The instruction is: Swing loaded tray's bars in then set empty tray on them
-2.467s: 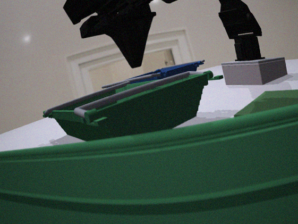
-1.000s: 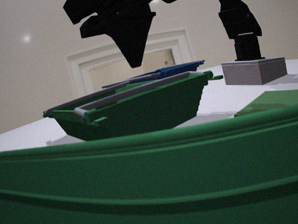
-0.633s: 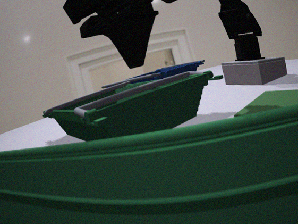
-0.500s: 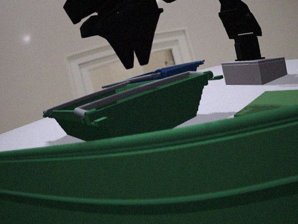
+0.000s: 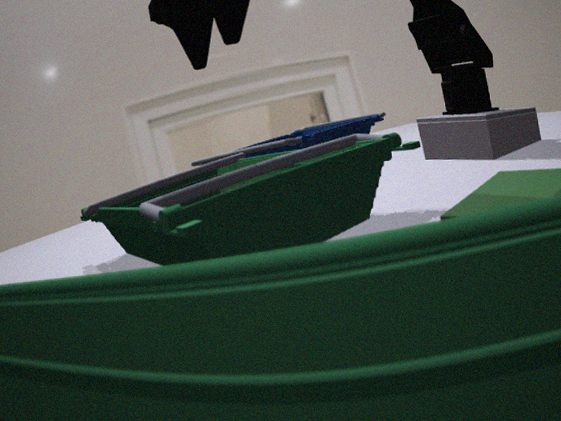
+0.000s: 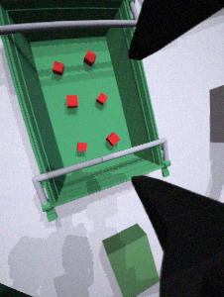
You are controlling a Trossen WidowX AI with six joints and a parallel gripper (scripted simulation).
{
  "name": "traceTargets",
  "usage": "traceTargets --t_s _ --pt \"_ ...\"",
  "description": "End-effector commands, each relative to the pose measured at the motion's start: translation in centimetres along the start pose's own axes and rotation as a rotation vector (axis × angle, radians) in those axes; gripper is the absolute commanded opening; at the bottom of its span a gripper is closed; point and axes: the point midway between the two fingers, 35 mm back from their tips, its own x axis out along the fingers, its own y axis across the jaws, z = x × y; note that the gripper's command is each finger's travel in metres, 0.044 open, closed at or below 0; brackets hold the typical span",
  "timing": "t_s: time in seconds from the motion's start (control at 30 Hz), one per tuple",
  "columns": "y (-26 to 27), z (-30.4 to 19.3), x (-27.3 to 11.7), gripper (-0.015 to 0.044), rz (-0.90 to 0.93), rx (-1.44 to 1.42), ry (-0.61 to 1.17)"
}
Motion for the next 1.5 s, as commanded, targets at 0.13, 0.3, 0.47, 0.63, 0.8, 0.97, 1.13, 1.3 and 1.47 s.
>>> traceTargets --t_s 0.13,0.3,0.47,0.63,0.8,0.97,1.13,1.3,1.47 --pt "-11.6 -2.5 1.5 0.044 -0.025 0.578 0.019" --pt "-18.8 -6.5 2.2 0.044 -0.028 1.021 0.018" --pt "-24.4 -12.3 3.1 0.044 -0.046 1.443 0.026" --pt "-27.5 -17.1 3.7 0.044 -0.06 1.773 0.025" --pt "-30.4 -23.7 4.5 0.044 -0.068 2.236 0.011" --pt "-31.4 -29.9 5.2 0.044 -0.077 2.651 -0.004" --pt "-31.4 -30.1 5.3 0.044 -0.078 2.667 -0.004" --pt "-31.6 -30.1 6.5 0.044 -0.078 2.667 -0.004" --pt "-31.8 -30.2 8.9 0.044 -0.078 2.667 -0.004"
